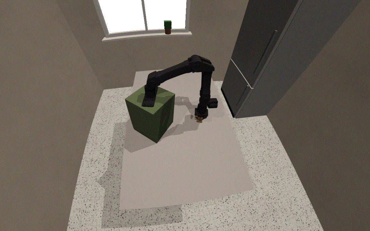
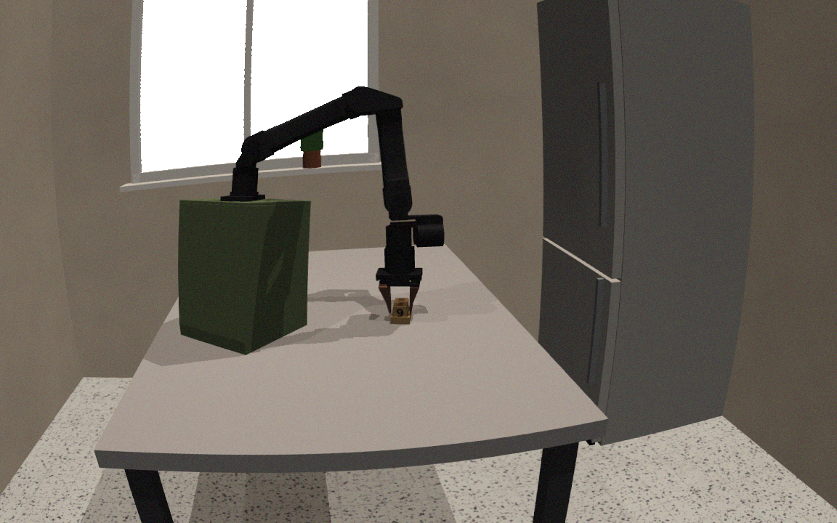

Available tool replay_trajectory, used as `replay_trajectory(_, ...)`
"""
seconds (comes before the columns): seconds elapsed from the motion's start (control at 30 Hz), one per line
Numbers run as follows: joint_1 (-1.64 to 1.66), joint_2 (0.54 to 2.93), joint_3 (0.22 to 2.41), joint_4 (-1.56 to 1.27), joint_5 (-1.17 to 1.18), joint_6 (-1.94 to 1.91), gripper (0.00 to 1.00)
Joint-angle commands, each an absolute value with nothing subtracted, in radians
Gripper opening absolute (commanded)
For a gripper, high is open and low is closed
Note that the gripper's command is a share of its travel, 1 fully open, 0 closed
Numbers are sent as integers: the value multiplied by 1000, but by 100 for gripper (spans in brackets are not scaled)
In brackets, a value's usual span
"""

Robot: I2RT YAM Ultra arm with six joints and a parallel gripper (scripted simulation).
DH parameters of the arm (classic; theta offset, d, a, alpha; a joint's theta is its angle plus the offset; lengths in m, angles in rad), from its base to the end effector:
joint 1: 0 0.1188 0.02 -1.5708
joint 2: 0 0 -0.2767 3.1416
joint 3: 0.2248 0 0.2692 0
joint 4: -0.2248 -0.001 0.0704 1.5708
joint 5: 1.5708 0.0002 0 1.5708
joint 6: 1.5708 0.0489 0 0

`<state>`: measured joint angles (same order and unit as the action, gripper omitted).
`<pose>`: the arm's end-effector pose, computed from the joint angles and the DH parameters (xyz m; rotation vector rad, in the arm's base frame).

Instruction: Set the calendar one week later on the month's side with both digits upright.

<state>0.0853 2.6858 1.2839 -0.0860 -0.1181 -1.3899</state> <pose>0.3794 0.0392 -0.1266 -2.0253 2.2179 0.0655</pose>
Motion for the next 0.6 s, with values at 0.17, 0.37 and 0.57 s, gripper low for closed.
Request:
replay_trajectory(0.17,84,2679,1287,-85,-118,-1389,47)
replay_trajectory(0.37,84,2679,1287,-85,-118,-1389,27)
replay_trajectory(0.57,84,2679,1287,-85,-118,-1389,27)
